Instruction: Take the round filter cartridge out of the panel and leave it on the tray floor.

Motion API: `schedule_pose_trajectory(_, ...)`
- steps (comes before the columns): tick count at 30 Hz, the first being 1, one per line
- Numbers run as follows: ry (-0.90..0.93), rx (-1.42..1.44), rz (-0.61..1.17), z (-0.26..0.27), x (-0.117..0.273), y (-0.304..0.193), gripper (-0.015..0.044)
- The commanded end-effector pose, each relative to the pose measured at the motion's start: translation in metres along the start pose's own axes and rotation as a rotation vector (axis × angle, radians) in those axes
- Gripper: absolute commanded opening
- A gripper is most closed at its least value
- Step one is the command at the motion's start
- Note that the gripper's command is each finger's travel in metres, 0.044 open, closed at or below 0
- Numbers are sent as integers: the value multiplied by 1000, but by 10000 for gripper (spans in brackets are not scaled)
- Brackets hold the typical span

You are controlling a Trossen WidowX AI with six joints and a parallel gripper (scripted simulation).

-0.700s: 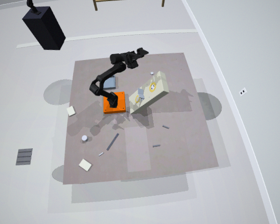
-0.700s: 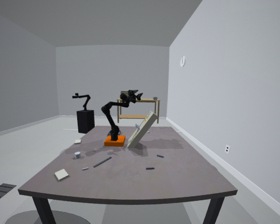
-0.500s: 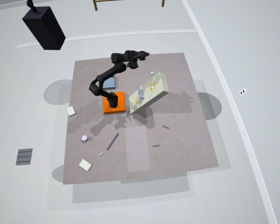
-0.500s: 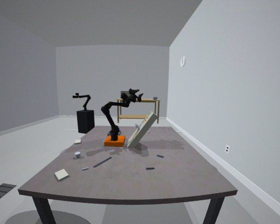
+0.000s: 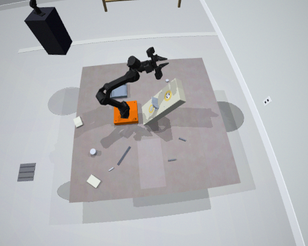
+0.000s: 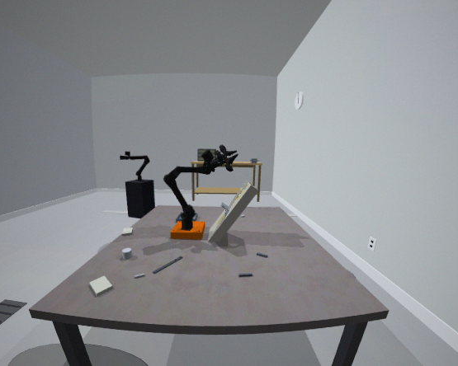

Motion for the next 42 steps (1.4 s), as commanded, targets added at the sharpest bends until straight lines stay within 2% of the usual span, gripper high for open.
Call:
schedule_pose_trajectory(1,3,1135,332,-52,-7,-6,107)
schedule_pose_trajectory(13,147,1829,671,-100,9,-2,107)
schedule_pose_trajectory(24,472,2308,995,-136,37,5,107)
schedule_pose_trajectory(33,888,2568,1197,-158,66,12,107)
schedule_pose_trajectory(37,1084,2656,1228,-163,76,15,107)
schedule_pose_trajectory(42,1095,2660,1230,-163,76,15,107)
Point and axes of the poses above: the point midway between the two fingers, 35 mm back from their tips, its own x axis back along the fingers, its own z axis across the jaws, y = z × x, the point moved 4 cm from there along x, back along the fingers, and after that the axes turned 6 degrees about x, right-handed, at the moved point
